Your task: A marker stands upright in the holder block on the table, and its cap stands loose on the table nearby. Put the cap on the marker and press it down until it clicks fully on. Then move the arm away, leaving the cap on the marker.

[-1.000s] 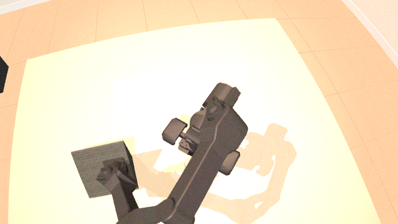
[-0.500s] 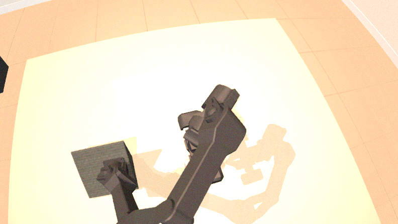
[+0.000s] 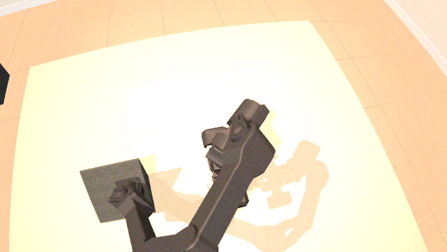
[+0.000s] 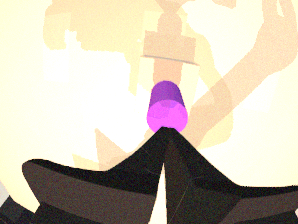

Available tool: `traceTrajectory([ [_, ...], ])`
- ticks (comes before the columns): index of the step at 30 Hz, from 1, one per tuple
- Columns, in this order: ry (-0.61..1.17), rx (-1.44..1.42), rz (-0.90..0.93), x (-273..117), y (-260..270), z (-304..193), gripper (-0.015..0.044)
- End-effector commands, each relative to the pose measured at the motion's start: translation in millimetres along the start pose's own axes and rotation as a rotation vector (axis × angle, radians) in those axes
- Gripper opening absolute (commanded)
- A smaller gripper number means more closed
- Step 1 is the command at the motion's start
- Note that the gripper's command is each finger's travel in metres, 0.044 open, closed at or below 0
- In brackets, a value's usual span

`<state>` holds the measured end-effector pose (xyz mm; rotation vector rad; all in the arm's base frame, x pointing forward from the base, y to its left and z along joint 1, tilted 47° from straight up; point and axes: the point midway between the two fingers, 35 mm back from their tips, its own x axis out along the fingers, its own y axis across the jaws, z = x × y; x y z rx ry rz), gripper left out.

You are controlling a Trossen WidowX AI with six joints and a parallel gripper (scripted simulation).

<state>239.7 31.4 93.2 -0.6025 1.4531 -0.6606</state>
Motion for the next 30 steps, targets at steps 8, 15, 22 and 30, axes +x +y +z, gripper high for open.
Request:
traceTrajectory([
  [8,-0.004,-0.005,-0.003,15.7,-0.6,0.3,0.0],
  [15,-0.004,-0.004,-0.004,25.9,-0.7,0.4,0.0],
  [22,-0.009,0.003,0.003,23.7,0.4,1.8,0.0],
  [30,-0.072,-0.046,0.043,-44.3,0.9,2.1,0.0],
])
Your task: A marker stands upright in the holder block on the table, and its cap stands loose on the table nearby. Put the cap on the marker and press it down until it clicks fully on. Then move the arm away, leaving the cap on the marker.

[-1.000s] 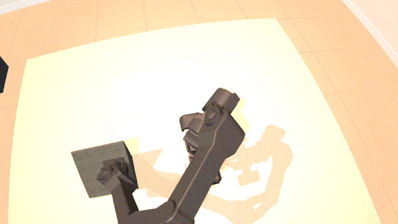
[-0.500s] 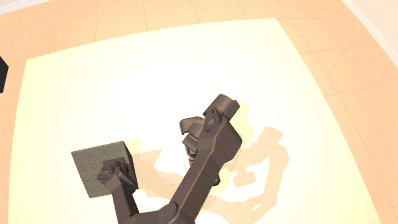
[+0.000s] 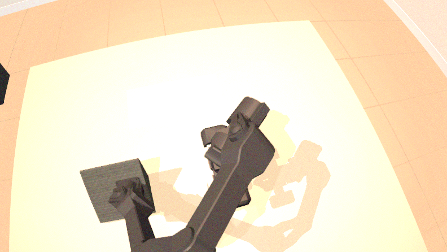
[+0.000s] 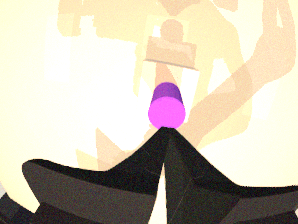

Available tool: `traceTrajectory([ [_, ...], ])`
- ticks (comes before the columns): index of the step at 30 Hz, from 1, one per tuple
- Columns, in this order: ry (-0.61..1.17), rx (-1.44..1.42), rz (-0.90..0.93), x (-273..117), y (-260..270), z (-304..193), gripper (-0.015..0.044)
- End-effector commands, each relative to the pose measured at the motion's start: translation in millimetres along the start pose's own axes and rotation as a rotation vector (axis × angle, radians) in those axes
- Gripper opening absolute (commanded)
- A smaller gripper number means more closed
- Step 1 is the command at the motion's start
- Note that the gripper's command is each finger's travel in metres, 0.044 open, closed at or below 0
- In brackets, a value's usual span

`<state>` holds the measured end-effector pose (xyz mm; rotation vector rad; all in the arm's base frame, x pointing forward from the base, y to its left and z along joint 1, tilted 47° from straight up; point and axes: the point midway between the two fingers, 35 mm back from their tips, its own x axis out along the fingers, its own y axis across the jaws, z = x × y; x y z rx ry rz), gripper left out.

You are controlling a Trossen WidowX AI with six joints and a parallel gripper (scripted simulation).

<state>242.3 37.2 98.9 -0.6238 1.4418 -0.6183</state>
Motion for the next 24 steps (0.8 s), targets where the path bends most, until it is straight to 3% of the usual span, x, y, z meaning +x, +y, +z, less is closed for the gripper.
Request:
traceTrajectory([
  [1,-0.054,-0.024,0.036,-48.0,1.0,-1.0,0.0],
  [6,-0.062,-0.032,0.041,-57.3,0.4,-2.6,0.0],
  [22,-0.062,-0.032,0.041,-57.3,0.4,-2.6,0.042],
  [24,-0.062,-0.032,0.041,-57.3,0.4,-2.6,0.044],
])
